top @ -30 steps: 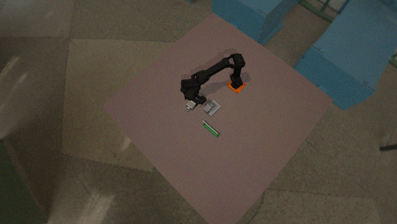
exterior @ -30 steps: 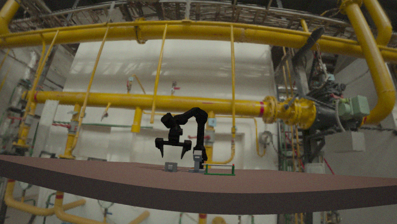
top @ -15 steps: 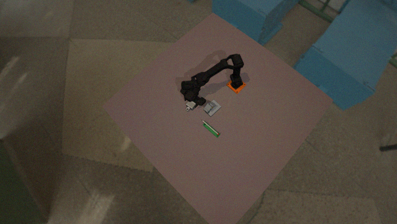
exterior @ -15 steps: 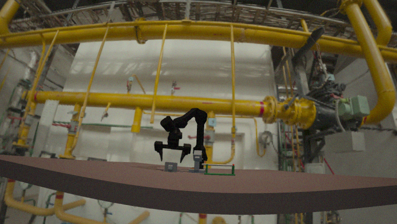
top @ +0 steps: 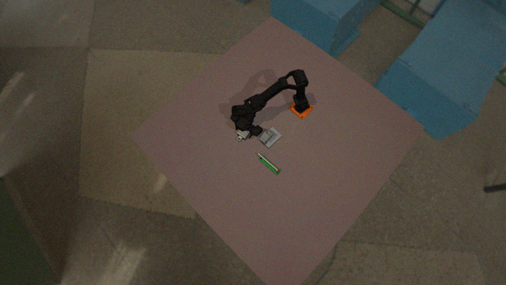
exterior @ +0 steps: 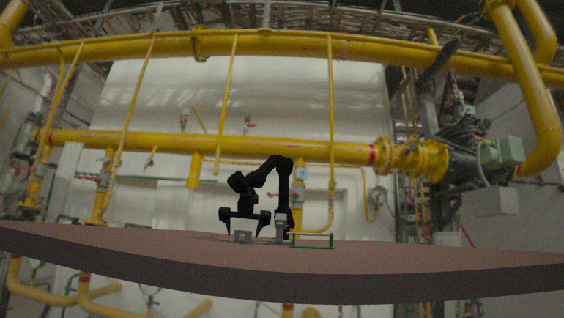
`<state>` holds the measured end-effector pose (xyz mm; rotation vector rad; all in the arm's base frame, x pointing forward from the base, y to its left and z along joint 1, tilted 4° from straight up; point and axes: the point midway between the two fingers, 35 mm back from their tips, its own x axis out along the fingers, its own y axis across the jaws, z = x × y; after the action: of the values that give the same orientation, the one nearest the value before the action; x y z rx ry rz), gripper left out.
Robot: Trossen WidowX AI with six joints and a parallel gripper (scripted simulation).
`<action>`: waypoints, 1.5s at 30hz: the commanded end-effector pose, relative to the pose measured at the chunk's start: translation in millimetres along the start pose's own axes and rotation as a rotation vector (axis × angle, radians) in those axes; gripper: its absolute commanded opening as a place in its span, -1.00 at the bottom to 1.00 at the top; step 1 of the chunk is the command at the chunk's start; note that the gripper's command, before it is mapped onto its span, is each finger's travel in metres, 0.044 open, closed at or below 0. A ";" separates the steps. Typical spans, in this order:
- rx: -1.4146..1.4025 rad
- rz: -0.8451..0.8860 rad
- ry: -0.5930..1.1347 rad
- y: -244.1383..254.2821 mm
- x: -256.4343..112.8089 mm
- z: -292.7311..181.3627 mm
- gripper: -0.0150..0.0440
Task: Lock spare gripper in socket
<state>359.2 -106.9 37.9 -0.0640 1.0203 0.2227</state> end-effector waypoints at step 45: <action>0.009 0.003 0.013 -3.2 -38.5 25.4 -0.49</action>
<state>357.7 -109.8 64.3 -0.0381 1.0623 0.2242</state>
